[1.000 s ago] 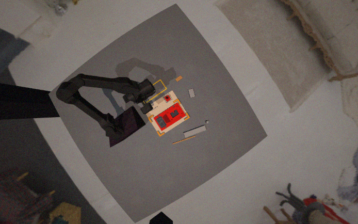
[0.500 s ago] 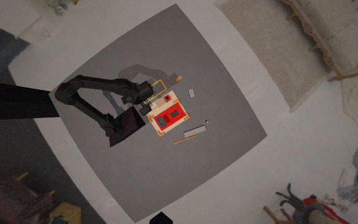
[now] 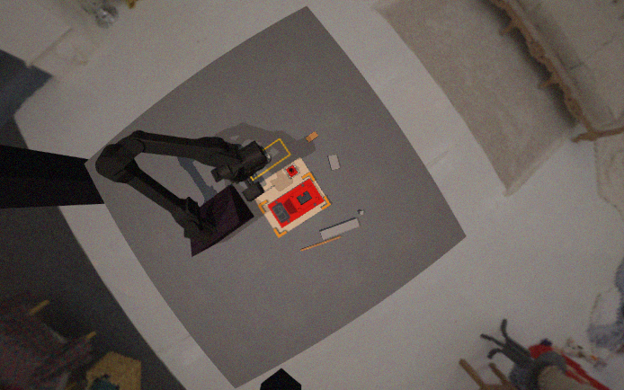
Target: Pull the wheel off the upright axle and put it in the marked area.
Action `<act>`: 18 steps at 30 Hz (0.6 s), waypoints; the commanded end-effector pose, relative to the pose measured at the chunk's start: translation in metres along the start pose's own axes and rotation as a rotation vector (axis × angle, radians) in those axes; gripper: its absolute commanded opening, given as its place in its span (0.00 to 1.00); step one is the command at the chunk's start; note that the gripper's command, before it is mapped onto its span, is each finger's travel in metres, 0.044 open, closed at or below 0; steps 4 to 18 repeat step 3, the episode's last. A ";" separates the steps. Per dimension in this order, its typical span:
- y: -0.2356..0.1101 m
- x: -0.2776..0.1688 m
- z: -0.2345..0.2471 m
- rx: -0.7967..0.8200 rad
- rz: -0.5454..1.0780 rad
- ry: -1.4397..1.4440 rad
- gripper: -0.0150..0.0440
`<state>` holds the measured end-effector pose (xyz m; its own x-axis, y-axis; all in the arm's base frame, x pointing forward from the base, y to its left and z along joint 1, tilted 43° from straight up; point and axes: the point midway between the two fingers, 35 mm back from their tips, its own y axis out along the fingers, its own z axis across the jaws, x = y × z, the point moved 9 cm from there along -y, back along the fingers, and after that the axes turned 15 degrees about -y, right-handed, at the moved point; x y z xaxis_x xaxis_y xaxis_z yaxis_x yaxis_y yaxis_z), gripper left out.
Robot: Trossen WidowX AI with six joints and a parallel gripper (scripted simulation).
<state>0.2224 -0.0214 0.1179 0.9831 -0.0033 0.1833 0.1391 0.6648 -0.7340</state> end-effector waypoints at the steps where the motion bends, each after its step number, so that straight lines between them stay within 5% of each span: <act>1: 0.000 -0.001 0.000 0.006 0.000 -0.003 1.00; 18: 0.000 -0.001 0.000 0.006 0.000 -0.003 1.00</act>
